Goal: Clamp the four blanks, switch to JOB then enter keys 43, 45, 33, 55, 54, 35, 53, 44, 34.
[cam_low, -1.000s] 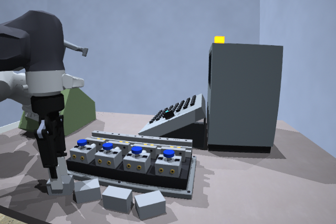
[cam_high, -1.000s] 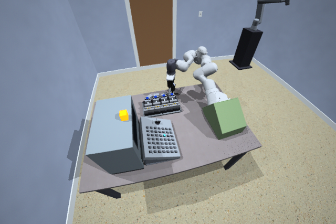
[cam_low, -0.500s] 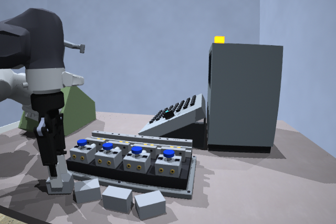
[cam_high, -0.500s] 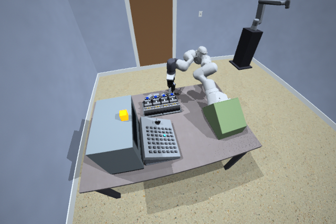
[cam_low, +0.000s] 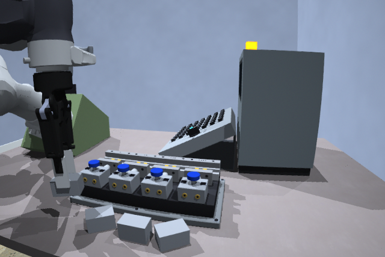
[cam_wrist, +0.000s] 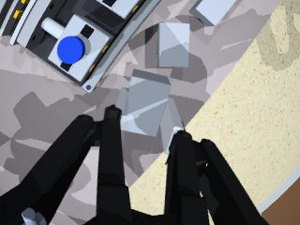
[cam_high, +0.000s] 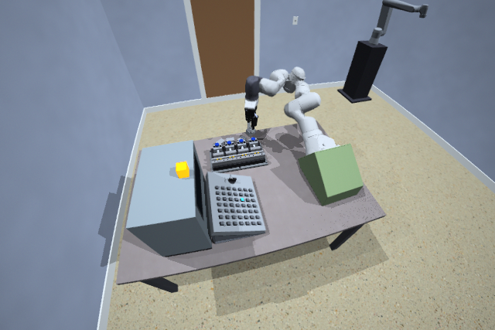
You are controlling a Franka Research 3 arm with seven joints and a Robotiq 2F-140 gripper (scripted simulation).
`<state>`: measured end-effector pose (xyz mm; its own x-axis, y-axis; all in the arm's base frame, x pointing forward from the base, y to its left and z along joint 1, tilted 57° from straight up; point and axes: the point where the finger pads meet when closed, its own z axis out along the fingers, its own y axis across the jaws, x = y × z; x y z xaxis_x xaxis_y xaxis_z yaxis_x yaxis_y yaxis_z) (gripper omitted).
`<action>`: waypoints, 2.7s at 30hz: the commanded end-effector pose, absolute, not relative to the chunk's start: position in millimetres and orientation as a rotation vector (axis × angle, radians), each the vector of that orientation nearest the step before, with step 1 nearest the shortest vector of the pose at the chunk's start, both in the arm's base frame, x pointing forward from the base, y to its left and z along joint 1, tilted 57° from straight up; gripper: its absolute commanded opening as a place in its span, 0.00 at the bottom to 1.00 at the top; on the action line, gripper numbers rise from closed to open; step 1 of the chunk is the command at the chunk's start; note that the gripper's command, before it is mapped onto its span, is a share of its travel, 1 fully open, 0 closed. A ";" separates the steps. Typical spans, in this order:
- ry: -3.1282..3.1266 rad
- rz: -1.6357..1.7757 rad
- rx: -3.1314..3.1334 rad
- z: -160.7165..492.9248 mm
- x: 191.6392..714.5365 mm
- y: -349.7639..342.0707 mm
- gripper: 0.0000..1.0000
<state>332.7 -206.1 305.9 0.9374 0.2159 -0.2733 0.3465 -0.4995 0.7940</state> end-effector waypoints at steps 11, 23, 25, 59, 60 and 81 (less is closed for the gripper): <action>0.378 -0.194 2.118 345.9 323.5 -144.2 0.00; 0.378 -0.194 2.118 355.4 323.4 -129.5 0.00; 0.377 -0.194 2.118 355.4 323.4 -129.4 0.00; -0.061 0.045 2.145 189.0 348.7 -21.5 0.00; -0.061 0.045 2.145 189.0 348.7 -21.5 0.00; -0.061 0.045 2.145 189.0 348.7 -21.5 0.00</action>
